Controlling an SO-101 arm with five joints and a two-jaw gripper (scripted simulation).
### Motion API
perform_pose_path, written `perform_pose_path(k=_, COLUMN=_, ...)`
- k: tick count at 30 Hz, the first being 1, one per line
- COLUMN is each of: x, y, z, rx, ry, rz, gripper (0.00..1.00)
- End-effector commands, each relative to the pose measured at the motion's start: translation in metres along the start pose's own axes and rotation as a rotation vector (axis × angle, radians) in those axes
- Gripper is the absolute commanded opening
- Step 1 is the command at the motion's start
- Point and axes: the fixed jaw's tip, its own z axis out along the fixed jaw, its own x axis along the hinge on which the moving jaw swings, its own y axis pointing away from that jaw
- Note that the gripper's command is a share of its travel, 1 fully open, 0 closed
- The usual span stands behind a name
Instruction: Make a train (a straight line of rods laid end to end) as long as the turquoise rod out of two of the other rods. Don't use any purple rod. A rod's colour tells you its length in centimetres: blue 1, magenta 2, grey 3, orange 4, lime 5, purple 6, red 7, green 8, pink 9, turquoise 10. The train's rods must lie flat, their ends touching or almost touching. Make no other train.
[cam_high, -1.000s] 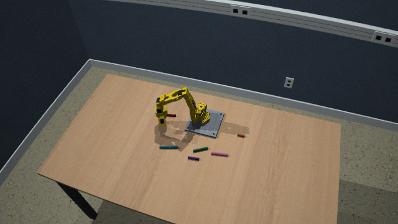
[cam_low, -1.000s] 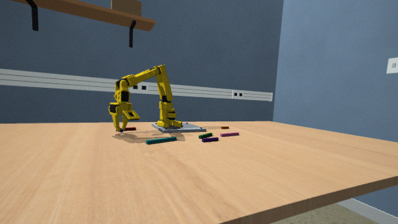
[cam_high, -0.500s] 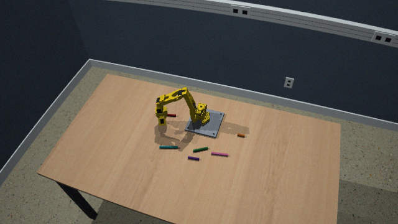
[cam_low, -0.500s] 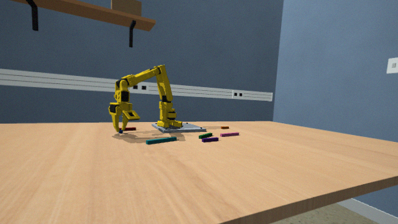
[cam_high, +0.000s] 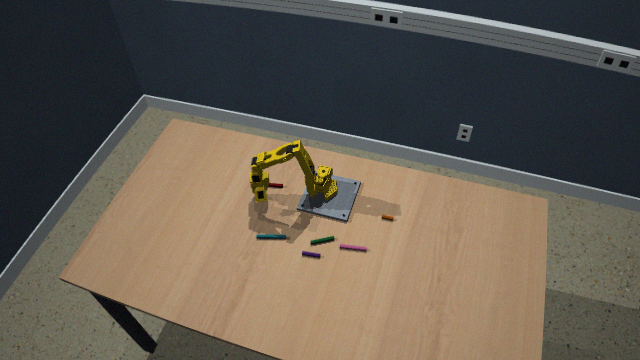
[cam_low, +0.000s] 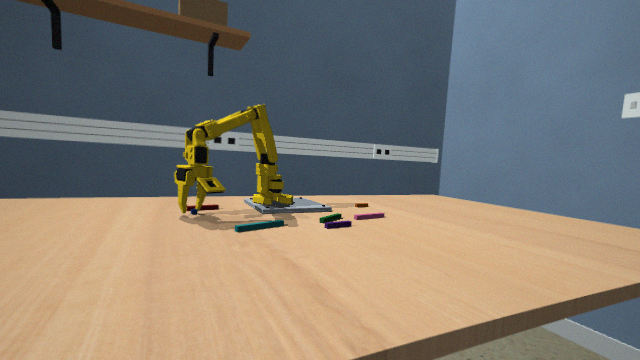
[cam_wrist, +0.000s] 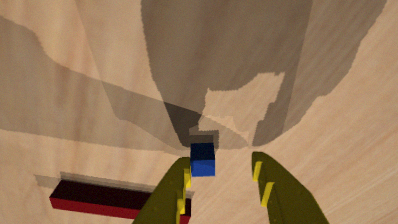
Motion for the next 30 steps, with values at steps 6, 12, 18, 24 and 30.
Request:
perform_pose_path(k=6, x=-0.0005, y=0.0036, z=0.0048, rx=-0.023, ry=-0.006, rz=-0.008, gripper=0.17)
perform_pose_path(k=12, x=-0.0005, y=0.0070, z=0.0033, rx=-0.023, ry=-0.006, rz=-0.008, gripper=0.17)
perform_pose_path(k=18, x=-0.0006, y=0.0105, z=0.0019, rx=-0.023, ry=-0.006, rz=-0.008, gripper=0.17)
perform_pose_path(k=24, x=-0.0006, y=0.0115, z=0.0016, rx=-0.023, ry=-0.006, rz=-0.008, gripper=0.17)
perform_pose_path(k=30, x=-0.0006, y=0.0115, z=0.0016, rx=-0.023, ry=-0.006, rz=-0.008, gripper=0.17)
